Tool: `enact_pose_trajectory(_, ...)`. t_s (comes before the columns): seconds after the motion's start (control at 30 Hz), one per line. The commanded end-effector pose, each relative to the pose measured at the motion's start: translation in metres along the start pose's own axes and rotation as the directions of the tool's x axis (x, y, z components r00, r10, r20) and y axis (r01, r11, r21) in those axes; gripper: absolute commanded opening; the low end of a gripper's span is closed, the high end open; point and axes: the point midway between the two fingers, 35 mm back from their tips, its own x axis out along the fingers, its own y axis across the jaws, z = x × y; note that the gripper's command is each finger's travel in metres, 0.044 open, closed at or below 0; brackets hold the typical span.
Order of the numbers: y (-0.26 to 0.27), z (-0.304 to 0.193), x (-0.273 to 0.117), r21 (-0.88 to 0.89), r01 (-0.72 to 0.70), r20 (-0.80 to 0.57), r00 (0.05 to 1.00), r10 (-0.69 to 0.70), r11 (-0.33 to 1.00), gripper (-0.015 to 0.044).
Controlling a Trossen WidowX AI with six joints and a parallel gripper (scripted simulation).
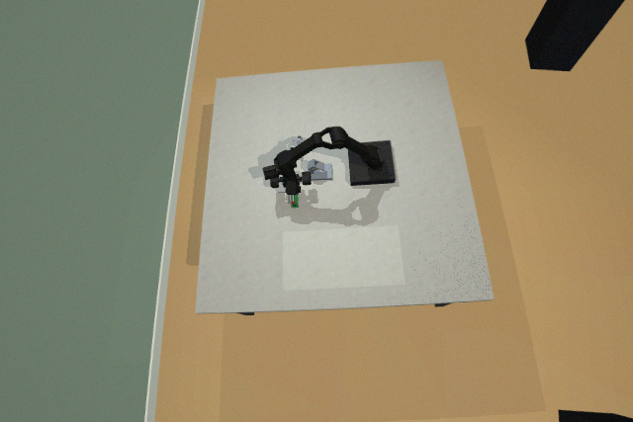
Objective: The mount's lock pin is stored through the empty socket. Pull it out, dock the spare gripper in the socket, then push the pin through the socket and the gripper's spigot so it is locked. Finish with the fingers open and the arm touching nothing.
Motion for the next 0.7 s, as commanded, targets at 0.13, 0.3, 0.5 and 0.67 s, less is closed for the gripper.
enact_pose_trajectory(0.13, 0.0010, -0.0005, 0.0053, -0.004, -0.002, 0.000, 1.000, 0.002, 1.000, 0.0000)
enact_pose_trajectory(0.3, 0.0001, -0.0001, 0.0015, -0.001, 0.003, 0.000, 1.000, -0.003, 1.000, 0.0000)
enact_pose_trajectory(0.5, 0.0001, -0.0001, 0.0015, -0.001, 0.003, 0.000, 1.000, -0.003, 1.000, 0.0053)
enact_pose_trajectory(0.67, 0.0001, -0.0001, 0.0015, -0.001, 0.003, 0.000, 1.000, -0.003, 1.000, 0.0184)
